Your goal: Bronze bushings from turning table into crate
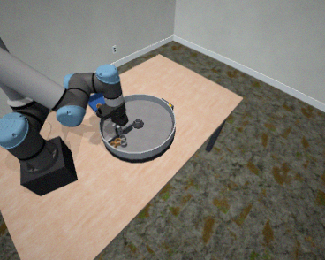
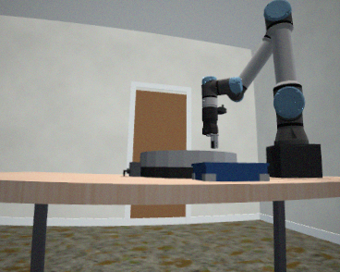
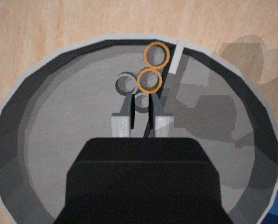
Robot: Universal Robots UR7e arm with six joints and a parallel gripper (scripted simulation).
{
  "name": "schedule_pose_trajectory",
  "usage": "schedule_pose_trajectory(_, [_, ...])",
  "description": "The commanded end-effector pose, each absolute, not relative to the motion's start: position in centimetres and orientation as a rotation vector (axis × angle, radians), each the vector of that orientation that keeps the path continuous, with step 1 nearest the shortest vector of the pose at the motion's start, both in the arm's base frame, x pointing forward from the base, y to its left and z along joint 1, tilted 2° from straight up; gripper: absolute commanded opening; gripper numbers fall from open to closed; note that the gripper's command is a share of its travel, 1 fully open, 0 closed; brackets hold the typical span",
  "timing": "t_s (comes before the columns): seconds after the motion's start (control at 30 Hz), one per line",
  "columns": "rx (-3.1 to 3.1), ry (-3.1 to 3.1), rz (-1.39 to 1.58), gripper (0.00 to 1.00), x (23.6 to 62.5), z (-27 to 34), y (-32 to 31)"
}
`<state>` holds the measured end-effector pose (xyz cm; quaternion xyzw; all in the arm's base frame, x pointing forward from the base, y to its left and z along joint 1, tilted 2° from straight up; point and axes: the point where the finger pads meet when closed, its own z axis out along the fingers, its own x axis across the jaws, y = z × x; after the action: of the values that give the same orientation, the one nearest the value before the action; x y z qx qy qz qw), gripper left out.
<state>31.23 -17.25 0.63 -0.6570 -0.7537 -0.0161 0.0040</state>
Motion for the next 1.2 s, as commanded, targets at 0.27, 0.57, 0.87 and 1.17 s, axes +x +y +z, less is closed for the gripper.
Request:
schedule_pose_trajectory(0.27, [-2.059, -2.361, -0.05, 0.4, 26.9, -0.1, -17.1])
schedule_pose_trajectory(0.57, [-2.059, -2.361, -0.05, 0.4, 26.8, -0.9, -17.1])
schedule_pose_trajectory(0.87, [-2.058, -2.361, -0.05, 0.4, 26.8, -1.1, -17.1])
schedule_pose_trajectory(1.17, [-2.057, -2.362, -0.051, 0.4, 26.7, -2.2, -17.1])
